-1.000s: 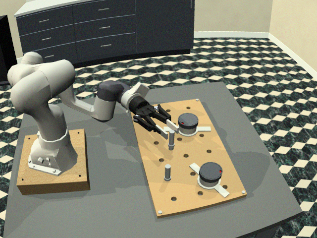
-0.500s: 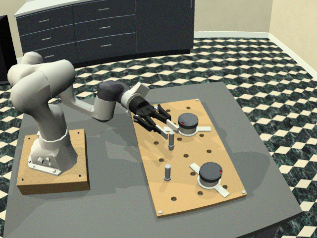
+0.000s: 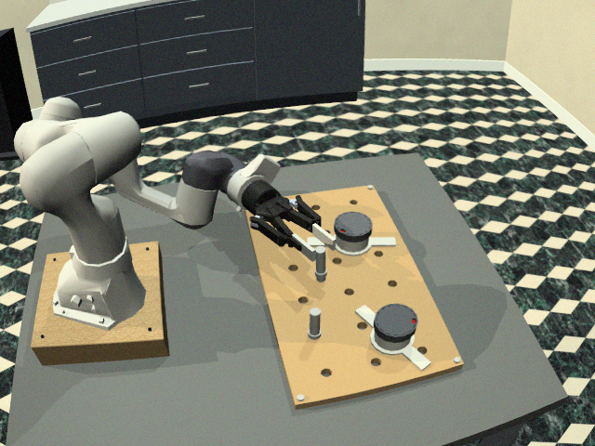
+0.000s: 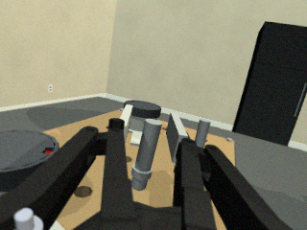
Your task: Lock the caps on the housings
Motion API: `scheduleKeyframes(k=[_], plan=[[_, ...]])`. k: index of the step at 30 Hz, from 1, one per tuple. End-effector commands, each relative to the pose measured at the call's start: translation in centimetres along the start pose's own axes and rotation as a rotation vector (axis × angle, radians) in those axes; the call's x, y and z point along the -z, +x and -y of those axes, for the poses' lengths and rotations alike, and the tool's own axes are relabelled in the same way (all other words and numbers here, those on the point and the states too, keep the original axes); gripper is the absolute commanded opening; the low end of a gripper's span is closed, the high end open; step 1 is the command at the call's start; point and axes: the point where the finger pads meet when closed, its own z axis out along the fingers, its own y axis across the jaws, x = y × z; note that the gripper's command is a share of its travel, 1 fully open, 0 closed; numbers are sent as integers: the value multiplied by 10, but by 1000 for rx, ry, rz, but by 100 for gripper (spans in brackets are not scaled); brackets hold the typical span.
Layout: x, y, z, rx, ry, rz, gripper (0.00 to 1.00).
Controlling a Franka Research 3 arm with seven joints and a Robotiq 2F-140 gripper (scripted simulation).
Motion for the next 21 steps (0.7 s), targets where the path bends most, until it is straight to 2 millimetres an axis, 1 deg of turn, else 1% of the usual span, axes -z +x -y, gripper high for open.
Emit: scheduleKeyframes(k=[1, 9, 21], plan=[[1, -9, -1, 12, 4, -2, 36], [5, -9, -1, 12, 4, -2, 36], [21, -9, -1, 12, 4, -2, 36]])
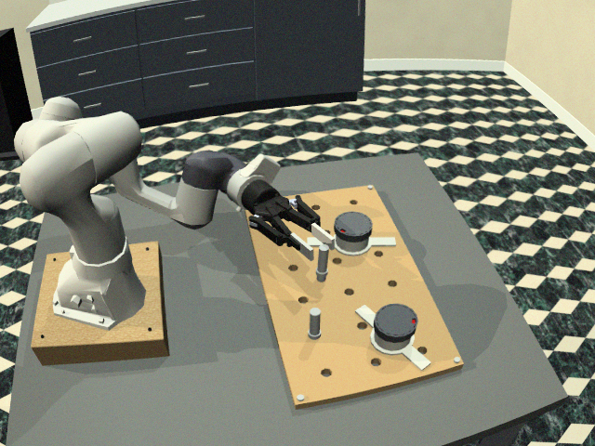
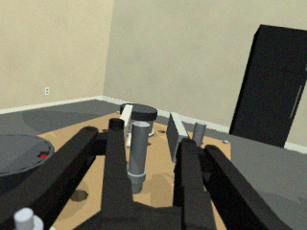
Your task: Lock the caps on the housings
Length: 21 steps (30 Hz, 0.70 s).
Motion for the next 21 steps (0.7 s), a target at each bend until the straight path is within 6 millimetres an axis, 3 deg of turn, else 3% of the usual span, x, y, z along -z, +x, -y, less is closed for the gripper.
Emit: scheduleKeyframes(k=[1, 21], plan=[[24, -13, 3, 11, 18, 12, 36], [51, -13, 2, 11, 18, 12, 36]])
